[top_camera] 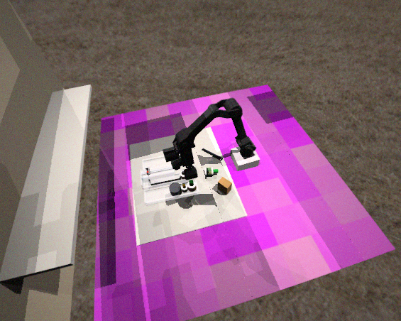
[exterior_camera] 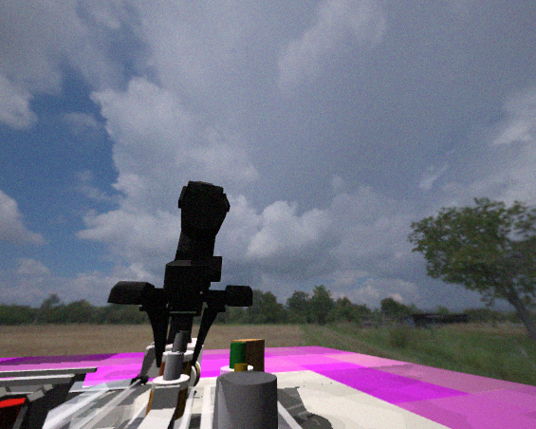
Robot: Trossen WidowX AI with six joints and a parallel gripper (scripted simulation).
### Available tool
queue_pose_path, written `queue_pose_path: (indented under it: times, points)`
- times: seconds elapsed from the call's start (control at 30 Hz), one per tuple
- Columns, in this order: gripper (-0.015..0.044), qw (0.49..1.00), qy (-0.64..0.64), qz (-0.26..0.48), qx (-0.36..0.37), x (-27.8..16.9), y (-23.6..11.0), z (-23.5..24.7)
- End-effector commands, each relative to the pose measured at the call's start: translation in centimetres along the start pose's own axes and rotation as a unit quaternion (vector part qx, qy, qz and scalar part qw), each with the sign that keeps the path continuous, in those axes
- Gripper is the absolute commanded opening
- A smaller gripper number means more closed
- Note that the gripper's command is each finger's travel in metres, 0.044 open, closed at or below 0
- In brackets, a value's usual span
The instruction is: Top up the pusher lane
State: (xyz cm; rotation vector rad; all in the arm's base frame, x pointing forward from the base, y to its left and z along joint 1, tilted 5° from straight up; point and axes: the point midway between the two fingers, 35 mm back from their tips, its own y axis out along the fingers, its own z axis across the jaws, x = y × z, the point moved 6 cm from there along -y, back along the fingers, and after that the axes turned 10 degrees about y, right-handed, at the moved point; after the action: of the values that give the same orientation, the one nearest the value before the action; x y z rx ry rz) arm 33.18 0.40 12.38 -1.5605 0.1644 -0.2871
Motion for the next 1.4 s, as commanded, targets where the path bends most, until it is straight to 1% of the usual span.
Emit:
queue_pose_path:
  times: [0.0,1.37]
  points:
    - [0.0,1.0,0.0,-0.017,0.006,0.73,-0.38,0.16]
    - [0.0,1.0,0.0,-0.017,0.006,1.08,-0.4,0.22]
